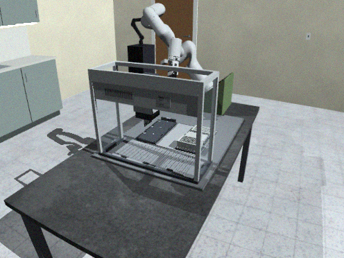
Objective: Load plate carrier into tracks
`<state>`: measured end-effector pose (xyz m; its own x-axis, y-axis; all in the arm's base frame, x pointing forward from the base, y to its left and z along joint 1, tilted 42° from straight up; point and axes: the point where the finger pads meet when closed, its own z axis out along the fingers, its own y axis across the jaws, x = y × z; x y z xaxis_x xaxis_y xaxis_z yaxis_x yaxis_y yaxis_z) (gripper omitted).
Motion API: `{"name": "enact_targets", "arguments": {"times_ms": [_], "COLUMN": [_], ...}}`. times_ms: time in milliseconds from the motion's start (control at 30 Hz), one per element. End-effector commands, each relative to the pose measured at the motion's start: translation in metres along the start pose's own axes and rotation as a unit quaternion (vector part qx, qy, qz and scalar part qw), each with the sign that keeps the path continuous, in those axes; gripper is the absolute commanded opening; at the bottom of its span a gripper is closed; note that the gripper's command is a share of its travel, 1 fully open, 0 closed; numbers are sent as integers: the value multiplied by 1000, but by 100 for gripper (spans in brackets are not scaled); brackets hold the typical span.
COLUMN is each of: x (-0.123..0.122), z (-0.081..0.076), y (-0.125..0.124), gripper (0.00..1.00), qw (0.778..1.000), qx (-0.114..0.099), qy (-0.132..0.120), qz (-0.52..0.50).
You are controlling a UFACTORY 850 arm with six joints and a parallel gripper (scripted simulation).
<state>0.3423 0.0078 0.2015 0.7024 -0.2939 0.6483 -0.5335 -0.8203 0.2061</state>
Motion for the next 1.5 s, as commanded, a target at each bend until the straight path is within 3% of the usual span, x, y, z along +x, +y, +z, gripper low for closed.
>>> {"name": "enact_targets", "arguments": {"times_ms": [0, 533, 1467], "x": [0, 0, 53], "z": [0, 0, 13], "y": [0, 0, -78], "gripper": [100, 100, 100], "qw": [1000, 1000, 984], "qx": [0, 0, -30], "qy": [0, 0, 1], "qz": [0, 0, -175]}}
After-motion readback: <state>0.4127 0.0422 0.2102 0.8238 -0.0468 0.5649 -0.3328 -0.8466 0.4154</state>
